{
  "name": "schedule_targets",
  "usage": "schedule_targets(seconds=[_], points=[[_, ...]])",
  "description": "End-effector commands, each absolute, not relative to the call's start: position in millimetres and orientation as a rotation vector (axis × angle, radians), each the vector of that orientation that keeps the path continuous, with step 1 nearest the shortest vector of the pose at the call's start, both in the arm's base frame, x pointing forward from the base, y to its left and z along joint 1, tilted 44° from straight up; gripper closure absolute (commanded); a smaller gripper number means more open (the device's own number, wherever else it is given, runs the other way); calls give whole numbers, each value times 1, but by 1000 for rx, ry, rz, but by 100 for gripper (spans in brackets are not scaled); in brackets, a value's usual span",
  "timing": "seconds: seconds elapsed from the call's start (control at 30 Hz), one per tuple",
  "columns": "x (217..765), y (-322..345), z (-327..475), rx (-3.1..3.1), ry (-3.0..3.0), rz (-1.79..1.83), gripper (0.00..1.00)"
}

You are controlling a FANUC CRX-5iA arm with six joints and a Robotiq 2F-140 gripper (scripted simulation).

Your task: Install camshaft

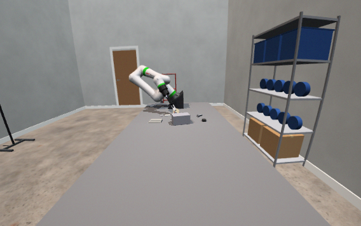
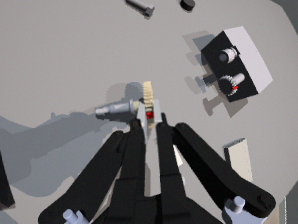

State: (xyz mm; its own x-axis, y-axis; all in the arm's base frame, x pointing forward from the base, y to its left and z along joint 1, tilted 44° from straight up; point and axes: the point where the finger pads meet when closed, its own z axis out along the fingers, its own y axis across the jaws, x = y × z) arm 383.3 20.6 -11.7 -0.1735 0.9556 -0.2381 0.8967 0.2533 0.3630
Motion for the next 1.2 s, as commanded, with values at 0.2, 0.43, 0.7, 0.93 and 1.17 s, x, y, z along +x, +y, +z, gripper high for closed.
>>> schedule_targets(seconds=[0.2,0.43,0.7,0.93,1.17], points=[[382,34,2,1685,2120,195,86],[380,43,12,1685,2120,195,86],[378,58,28,1685,2120,195,86],[377,64,34,1685,2120,195,86],[377,66,37,1685,2120,195,86]])
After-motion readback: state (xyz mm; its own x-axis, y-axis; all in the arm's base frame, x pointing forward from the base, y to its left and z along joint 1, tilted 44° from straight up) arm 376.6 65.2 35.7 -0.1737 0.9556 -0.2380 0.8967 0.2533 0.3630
